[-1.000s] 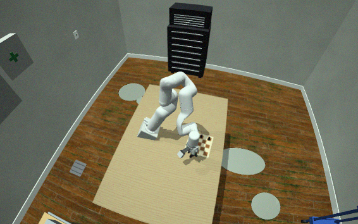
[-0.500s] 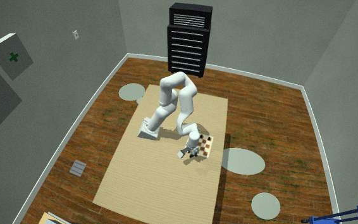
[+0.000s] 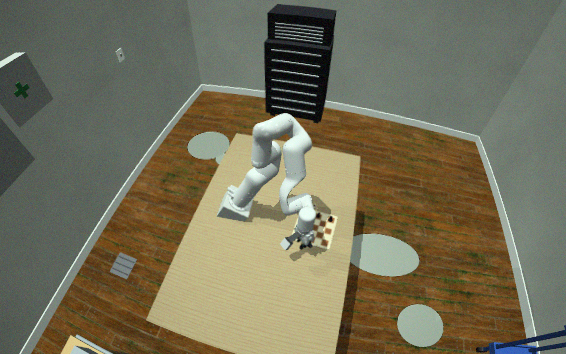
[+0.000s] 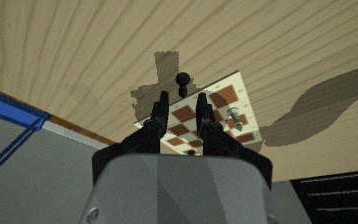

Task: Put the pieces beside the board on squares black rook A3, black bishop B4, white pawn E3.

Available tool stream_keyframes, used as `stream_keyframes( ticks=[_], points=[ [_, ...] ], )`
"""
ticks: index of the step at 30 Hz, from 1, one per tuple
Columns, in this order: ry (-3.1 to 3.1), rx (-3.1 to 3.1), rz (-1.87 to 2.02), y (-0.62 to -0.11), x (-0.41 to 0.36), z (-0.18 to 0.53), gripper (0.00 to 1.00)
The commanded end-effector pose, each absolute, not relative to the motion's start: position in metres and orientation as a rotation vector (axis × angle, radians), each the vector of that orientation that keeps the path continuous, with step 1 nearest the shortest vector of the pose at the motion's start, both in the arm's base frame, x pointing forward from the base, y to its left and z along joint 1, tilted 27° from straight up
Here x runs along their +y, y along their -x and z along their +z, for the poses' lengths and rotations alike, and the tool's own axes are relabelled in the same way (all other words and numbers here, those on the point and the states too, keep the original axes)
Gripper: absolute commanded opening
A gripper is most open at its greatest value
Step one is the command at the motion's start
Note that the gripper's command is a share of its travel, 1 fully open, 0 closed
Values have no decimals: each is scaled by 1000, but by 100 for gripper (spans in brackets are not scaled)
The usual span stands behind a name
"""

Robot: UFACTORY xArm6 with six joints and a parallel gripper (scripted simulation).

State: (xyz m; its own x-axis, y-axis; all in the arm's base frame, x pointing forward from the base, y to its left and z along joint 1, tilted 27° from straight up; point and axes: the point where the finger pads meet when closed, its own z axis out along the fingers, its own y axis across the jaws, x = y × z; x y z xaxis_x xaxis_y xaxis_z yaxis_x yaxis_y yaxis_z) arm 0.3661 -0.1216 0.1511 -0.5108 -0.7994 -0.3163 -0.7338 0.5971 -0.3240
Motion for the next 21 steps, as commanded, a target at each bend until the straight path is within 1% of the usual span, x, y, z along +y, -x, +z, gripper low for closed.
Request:
stream_keyframes(
  ticks=[1, 21],
  points=[
    [1223, 2392, -209, -367, -122, 152, 37],
    [1223, 2392, -209, -369, -122, 148, 37]
  ],
)
